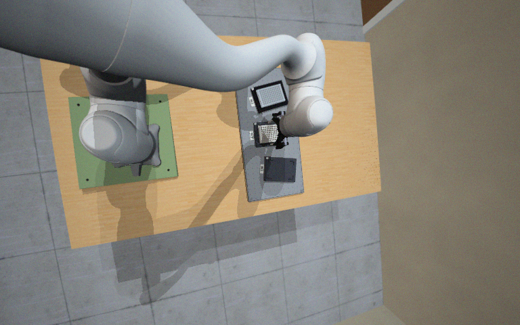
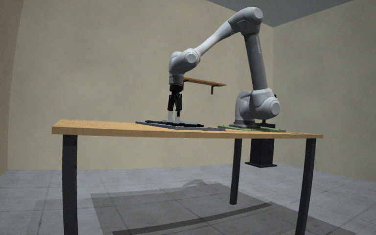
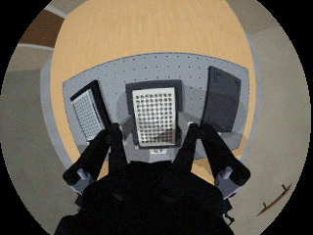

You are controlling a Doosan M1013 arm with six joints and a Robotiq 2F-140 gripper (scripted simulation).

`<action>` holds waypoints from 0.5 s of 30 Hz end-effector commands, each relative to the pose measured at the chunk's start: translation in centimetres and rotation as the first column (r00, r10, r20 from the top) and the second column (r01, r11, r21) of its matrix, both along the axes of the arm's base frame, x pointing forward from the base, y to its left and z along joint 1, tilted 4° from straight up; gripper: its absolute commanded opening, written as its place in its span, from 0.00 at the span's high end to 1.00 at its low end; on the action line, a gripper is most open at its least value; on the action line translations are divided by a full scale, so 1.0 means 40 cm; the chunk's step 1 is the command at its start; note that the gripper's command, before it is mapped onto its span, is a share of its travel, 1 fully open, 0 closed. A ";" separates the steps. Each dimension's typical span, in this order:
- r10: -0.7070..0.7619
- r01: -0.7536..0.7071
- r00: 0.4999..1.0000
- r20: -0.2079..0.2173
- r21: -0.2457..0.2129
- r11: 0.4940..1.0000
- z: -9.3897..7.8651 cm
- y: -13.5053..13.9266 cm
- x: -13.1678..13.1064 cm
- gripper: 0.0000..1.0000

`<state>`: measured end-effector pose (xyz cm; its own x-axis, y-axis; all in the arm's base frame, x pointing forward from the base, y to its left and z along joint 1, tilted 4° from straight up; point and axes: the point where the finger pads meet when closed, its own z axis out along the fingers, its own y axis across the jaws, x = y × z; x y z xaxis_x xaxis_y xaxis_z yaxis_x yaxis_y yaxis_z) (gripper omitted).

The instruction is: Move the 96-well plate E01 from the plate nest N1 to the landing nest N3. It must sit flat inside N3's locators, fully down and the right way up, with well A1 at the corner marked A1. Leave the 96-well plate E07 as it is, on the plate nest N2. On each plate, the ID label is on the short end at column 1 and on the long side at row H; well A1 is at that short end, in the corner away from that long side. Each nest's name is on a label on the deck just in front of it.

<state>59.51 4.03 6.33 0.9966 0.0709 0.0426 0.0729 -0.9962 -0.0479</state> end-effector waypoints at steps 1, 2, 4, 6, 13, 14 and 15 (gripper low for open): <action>0.000 0.000 1.000 0.000 0.000 1.000 0.000 0.000 0.000 0.34; 0.000 0.000 1.000 0.000 0.000 1.000 0.001 0.000 0.000 0.34; 0.000 0.000 1.000 0.000 0.000 1.000 0.002 0.000 0.000 0.34; 0.000 0.000 1.000 0.000 0.000 1.000 0.003 0.000 0.000 0.34; 0.000 0.000 1.000 0.000 0.000 1.000 0.010 0.000 0.000 0.34; 0.000 0.000 1.000 0.000 0.000 1.000 0.012 -0.001 -0.001 0.34; 0.000 0.000 1.000 0.000 0.000 1.000 0.014 -0.001 -0.001 0.34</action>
<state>59.49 4.01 6.79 0.9966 0.0709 0.0426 0.0729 -0.9962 -0.0479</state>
